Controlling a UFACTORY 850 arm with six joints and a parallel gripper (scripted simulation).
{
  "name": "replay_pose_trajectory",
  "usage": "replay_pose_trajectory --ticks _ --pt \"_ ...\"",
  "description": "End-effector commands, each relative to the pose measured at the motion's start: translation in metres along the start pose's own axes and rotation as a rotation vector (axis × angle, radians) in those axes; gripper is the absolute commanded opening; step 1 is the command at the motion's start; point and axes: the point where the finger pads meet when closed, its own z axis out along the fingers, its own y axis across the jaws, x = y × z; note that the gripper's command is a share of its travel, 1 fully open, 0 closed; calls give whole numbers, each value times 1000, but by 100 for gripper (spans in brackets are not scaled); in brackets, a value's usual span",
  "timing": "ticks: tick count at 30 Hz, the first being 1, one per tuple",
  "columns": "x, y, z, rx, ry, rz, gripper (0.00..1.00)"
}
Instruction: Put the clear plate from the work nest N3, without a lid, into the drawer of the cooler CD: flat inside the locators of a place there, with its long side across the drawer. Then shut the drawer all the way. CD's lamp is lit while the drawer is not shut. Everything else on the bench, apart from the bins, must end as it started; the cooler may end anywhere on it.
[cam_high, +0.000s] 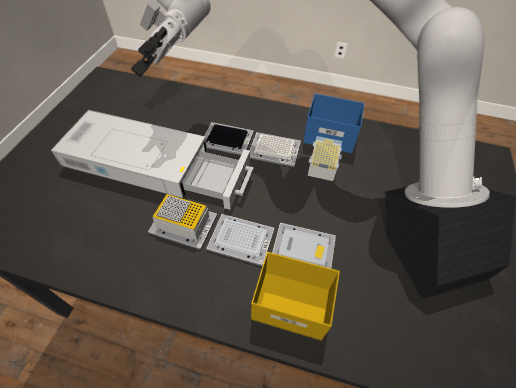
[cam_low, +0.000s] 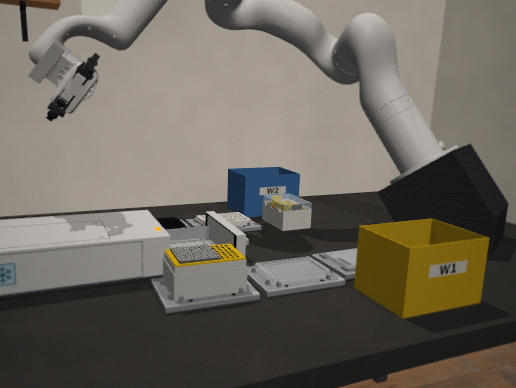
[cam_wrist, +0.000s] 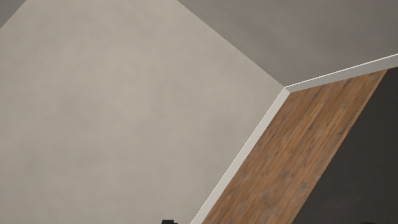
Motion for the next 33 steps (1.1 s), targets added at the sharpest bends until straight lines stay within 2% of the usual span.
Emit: replay_pose_trajectory --ticks 1,2,5,8,11,14,17,21,24,27,30,33 --pt "1 -1 0 0 1 -2 100" --pt "1 -1 0 0 1 -2 100" --pt "-10 -8 7 5 -69 59 100" --pt "-16 -12 12 5 -69 59 100" --pt "-27 -19 19 5 -139 120 100" --pt "-34 -23 23 5 -139 120 100" --pt "-46 -29 30 0 -209 178 100" --pt "-52 -33 33 0 -209 178 100" --pt "-65 -40 39 -11 -278 234 100" --pt "-71 -44 42 -11 -278 234 100" --pt "-83 -51 47 -28 -346 286 100" --pt "-89 -54 49 -28 -346 286 100"
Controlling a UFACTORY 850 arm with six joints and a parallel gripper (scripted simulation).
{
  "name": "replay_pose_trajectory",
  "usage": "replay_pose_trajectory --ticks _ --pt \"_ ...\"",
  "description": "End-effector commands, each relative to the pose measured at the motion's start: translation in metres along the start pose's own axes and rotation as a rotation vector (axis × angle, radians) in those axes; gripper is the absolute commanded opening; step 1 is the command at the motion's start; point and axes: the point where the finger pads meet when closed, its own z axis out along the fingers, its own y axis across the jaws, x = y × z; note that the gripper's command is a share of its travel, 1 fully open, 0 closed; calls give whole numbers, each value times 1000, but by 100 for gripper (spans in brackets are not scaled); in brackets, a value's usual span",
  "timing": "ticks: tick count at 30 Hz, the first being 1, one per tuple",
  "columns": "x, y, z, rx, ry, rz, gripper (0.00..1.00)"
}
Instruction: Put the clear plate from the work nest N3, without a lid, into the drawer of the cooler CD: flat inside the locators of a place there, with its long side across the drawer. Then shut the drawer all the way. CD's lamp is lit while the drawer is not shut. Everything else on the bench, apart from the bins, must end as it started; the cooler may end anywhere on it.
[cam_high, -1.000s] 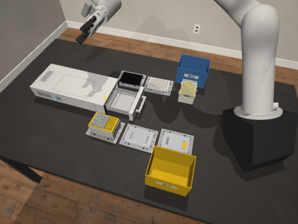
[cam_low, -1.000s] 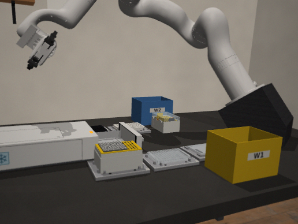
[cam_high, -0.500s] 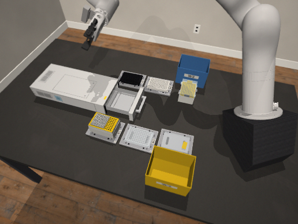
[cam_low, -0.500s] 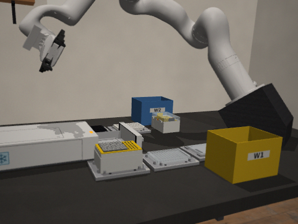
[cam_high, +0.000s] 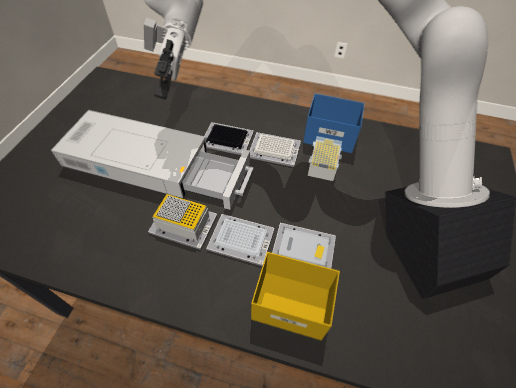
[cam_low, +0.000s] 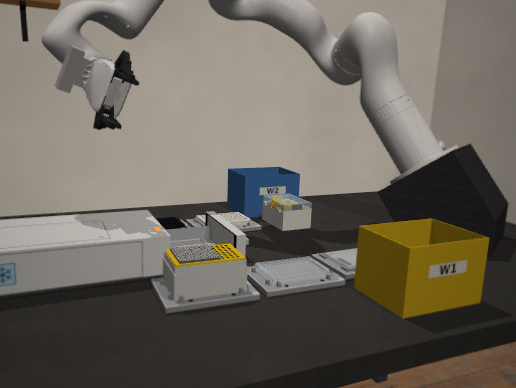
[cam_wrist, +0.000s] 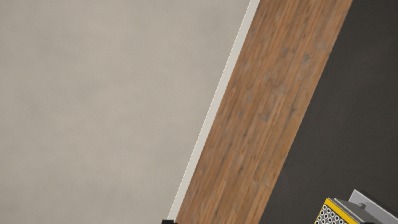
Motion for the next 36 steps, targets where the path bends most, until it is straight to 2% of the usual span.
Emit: replay_pose_trajectory --ticks 1,7,10,13,16,20,22,30,32,36 --pt "-13 -5 9 -15 -51 41 100" --pt "-26 -9 18 -28 -90 73 100" --pt "-39 -13 25 -55 -152 123 100" --pt "-43 -14 28 -55 -152 123 100" --pt "-56 -18 35 -87 -210 170 100" --pt "-61 -19 37 -87 -210 171 100" --pt "-70 -21 41 -117 -257 208 100" --pt "-95 -27 51 -164 -317 257 100" --pt "-104 -29 54 -203 -360 291 100" --pt "-112 -30 56 -208 -366 296 100"
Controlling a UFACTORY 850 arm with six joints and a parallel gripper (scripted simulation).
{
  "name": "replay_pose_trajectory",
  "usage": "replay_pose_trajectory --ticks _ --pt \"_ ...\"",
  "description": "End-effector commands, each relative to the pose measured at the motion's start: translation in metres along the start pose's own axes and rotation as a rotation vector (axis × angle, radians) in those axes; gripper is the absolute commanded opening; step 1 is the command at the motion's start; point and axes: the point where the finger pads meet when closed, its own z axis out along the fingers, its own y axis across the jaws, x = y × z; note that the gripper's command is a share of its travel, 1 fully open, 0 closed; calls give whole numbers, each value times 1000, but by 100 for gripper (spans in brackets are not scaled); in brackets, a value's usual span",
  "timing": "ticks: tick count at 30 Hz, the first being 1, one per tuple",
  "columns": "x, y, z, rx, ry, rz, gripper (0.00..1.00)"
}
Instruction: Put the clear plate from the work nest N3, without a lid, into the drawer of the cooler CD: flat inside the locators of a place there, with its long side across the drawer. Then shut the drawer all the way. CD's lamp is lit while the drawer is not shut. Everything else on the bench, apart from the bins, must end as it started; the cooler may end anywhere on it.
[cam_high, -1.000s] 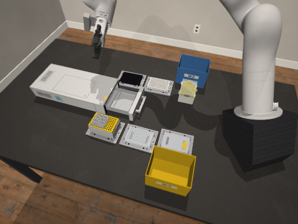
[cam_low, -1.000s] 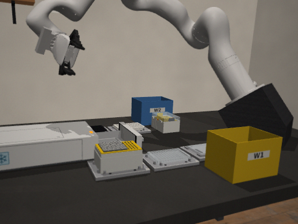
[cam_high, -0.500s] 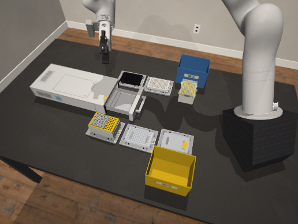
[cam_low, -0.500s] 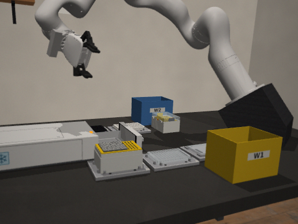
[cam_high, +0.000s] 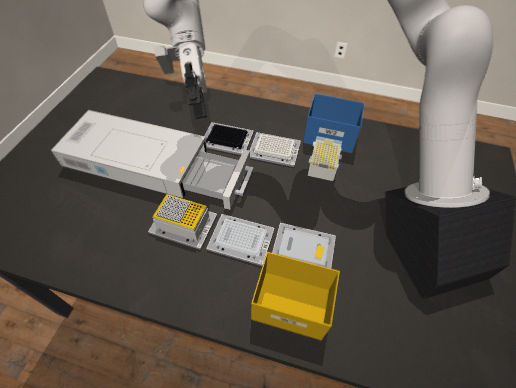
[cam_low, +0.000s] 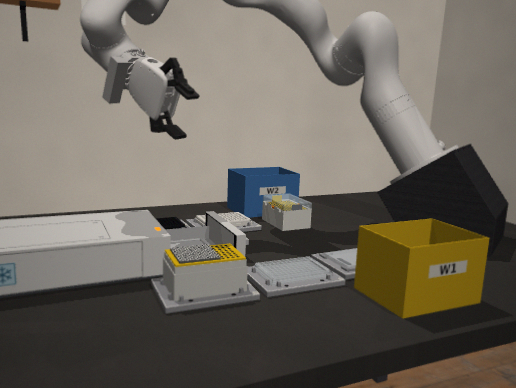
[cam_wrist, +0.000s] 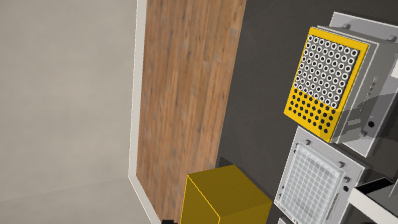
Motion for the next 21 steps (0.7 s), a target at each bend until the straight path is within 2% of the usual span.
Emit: replay_pose_trajectory --ticks 1,3,5,7,10,12,14,16,18,20,21 --pt "-7 -1 5 -18 -18 17 100" --pt "-15 -1 10 -60 -55 53 100" --pt "-21 -1 14 -65 -59 58 100" --pt "-29 -1 19 -111 -92 93 100" --pt "-35 -1 23 -115 -95 96 100" --pt "-43 0 28 -164 -125 130 100" --pt "-48 0 30 -167 -127 132 100" --pt "-57 1 35 -219 -152 165 100" --pt "-57 1 35 -219 -152 165 100" --pt "-66 2 39 -275 -172 196 100" --pt "-71 2 41 -277 -173 197 100"
